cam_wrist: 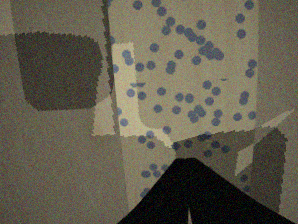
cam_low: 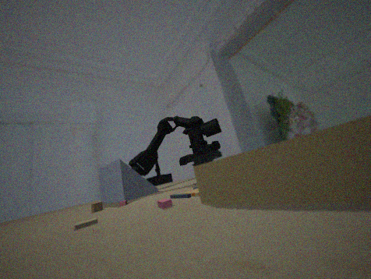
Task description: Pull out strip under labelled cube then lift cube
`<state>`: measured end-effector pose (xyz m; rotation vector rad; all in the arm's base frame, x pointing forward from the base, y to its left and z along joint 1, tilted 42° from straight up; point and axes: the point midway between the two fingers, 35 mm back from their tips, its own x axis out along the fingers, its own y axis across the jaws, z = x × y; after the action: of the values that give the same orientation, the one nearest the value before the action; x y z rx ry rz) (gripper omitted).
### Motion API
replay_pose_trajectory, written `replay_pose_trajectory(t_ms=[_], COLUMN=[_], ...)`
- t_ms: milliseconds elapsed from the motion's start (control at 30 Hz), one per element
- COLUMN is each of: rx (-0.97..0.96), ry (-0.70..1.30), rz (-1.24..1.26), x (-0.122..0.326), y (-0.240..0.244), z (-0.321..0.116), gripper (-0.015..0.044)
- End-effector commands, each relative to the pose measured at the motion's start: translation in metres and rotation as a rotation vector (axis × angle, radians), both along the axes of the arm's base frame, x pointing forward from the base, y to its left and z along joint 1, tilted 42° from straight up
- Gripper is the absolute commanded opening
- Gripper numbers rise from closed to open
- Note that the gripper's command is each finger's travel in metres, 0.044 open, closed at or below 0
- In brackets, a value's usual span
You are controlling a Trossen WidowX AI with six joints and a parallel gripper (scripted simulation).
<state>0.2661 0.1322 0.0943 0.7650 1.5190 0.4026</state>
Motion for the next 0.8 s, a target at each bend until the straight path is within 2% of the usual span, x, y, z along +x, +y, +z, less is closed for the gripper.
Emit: replay_pose_trajectory(t_ms=[0, 767], rx=[-0.003, -0.003], ry=[0.036, 0.037], rz=[0.011, 0.011], x=[-0.0148, -0.0246], y=[0.0042, 0.0058], z=[-0.0065, -0.0053], gripper=[0.0000, 0.0000])
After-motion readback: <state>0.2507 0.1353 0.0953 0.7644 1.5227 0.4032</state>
